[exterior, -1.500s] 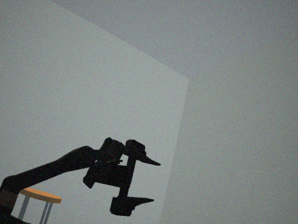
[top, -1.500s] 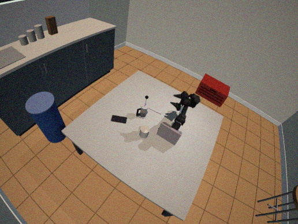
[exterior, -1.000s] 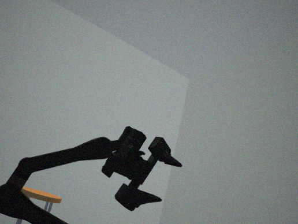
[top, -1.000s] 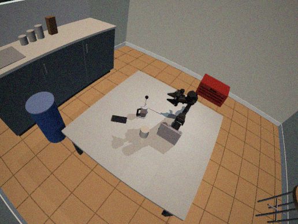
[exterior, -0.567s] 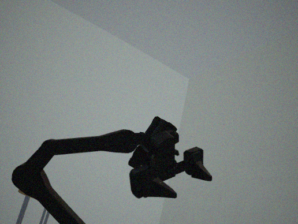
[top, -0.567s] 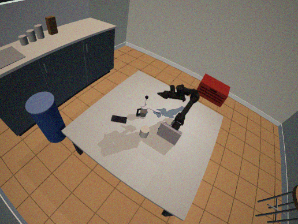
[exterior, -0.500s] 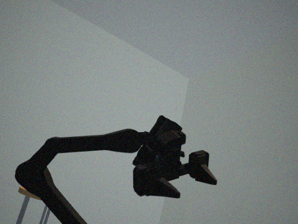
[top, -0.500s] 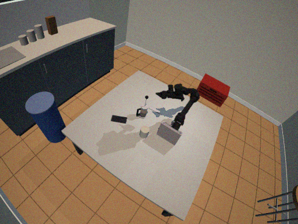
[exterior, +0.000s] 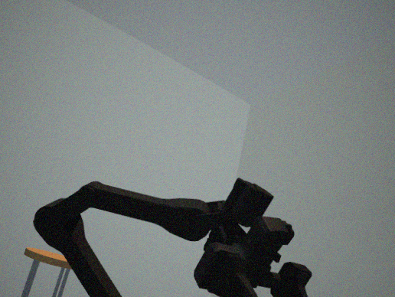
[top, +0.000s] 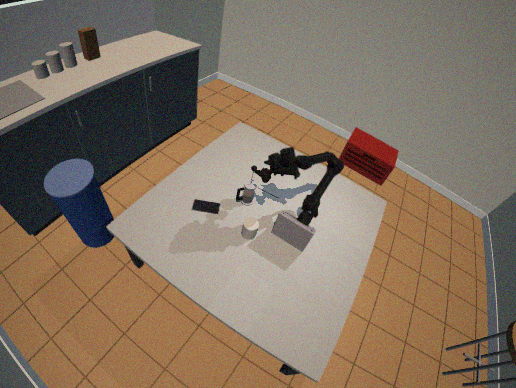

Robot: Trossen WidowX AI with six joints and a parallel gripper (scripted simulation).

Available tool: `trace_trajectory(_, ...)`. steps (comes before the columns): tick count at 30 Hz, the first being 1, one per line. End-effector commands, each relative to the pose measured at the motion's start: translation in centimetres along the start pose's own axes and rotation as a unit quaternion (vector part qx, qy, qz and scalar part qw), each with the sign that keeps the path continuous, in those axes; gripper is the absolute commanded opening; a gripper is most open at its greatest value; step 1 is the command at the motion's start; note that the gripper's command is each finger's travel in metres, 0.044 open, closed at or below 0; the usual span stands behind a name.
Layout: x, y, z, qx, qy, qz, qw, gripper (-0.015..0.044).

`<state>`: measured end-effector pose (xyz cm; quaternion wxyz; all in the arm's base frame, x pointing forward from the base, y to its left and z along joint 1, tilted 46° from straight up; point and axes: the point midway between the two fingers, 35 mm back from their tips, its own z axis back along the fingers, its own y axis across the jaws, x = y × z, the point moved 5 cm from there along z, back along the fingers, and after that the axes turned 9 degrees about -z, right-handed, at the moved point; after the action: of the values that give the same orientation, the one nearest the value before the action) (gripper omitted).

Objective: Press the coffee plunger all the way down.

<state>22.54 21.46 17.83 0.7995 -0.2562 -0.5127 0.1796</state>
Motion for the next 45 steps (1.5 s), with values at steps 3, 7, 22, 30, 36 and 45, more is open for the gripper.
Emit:
trace_trajectory(3,-0.9,-0.3,-0.6,0.001,-0.001,0.006,1.000,0.0440)
trace_trajectory(7,-0.9,-0.2,-1.1,0.001,-0.001,0.005,1.000,0.0440)
trace_trajectory(22,-0.9,-0.2,-3.5,0.001,-0.001,0.005,1.000,0.0440)
trace_trajectory(30,-0.9,-0.3,-4.5,0.001,-0.002,0.005,1.000,0.0440)
trace_trajectory(36,-0.9,-0.3,-4.5,0.001,-0.002,0.005,1.000,0.0282)
trace_trajectory(45,-0.9,-0.3,-4.5,0.001,-0.002,0.005,1.000,0.0126)
